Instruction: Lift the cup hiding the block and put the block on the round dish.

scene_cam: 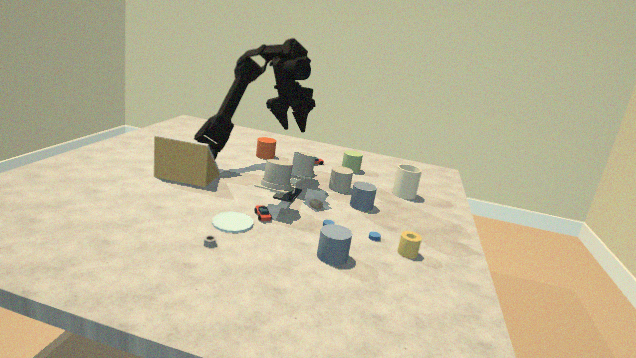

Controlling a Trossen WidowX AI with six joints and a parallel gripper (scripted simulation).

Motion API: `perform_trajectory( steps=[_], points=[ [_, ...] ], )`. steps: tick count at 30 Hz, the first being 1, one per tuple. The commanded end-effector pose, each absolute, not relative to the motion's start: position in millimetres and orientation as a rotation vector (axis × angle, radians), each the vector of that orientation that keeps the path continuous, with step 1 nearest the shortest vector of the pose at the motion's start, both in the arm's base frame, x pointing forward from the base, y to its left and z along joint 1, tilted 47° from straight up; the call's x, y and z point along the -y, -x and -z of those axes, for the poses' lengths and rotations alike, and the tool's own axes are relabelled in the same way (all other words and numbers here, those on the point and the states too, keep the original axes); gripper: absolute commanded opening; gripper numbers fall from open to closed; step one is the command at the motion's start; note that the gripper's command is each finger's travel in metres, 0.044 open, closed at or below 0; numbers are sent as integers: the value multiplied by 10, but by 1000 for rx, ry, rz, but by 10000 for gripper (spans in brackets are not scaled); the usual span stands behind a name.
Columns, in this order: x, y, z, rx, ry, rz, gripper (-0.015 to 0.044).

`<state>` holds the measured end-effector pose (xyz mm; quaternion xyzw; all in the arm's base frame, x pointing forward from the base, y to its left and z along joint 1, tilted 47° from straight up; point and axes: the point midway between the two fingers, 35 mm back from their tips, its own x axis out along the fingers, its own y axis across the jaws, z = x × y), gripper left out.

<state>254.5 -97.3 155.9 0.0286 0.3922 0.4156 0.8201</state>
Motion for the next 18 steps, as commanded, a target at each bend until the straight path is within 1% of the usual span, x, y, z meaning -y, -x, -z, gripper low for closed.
perform_trajectory(
  steps=[1, 18],
  points=[
    [857, -2652, -1583, -816, 51, -977, 440],
    [206, -2997, -1639, -666, 475, -1372, 440]
  ],
)
